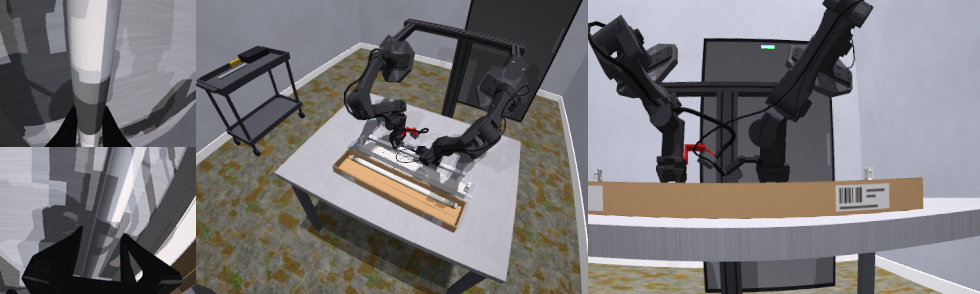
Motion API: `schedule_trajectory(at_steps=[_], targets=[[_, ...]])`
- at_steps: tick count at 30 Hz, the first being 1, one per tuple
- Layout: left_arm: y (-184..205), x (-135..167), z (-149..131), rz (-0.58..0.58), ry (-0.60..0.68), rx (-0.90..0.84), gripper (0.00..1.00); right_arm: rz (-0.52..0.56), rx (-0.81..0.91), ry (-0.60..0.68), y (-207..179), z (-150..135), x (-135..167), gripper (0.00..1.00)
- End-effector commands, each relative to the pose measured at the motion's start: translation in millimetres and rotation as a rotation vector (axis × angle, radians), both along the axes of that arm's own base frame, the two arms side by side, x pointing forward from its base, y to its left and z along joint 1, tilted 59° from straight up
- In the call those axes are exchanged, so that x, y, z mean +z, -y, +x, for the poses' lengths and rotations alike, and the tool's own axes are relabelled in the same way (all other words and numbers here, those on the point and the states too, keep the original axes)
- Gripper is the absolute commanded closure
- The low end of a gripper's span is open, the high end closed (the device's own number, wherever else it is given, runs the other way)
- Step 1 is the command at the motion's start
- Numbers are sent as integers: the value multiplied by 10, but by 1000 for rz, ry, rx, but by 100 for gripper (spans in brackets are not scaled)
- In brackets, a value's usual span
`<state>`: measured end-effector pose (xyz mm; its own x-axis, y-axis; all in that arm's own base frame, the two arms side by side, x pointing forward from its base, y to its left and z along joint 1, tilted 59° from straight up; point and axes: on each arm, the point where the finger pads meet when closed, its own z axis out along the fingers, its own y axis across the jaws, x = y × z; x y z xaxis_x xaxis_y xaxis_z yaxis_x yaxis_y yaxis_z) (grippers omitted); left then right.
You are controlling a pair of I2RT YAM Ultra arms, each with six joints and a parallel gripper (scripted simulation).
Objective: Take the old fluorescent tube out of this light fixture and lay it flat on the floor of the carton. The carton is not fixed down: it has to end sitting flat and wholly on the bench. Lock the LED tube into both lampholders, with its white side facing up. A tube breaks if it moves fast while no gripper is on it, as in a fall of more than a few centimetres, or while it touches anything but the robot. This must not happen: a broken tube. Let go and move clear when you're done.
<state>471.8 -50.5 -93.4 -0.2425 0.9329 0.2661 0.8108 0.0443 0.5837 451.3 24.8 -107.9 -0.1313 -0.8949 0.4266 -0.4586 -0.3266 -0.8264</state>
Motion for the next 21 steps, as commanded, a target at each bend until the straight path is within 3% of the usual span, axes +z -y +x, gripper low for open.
schedule_trajectory(at_steps=[1, 9, 10, 20, 21], targets=[[129, 23, -32, -10, -7, -41, 89, -4, 35, -30, -116, -31, -94, 51], [129, 23, -32, -10, -7, -41, 89, -4, 35, -30, -116, -31, -94, 51], [129, 23, -32, -10, -7, -41, 89, 16, 8, 39, -105, -70, 193, 51], [129, 23, -32, -10, -7, -41, 89, 8, 24, -2, -191, -321, 150, 51], [129, 23, -32, -10, -7, -41, 89, 18, 4, 31, -186, -356, 250, 51]])
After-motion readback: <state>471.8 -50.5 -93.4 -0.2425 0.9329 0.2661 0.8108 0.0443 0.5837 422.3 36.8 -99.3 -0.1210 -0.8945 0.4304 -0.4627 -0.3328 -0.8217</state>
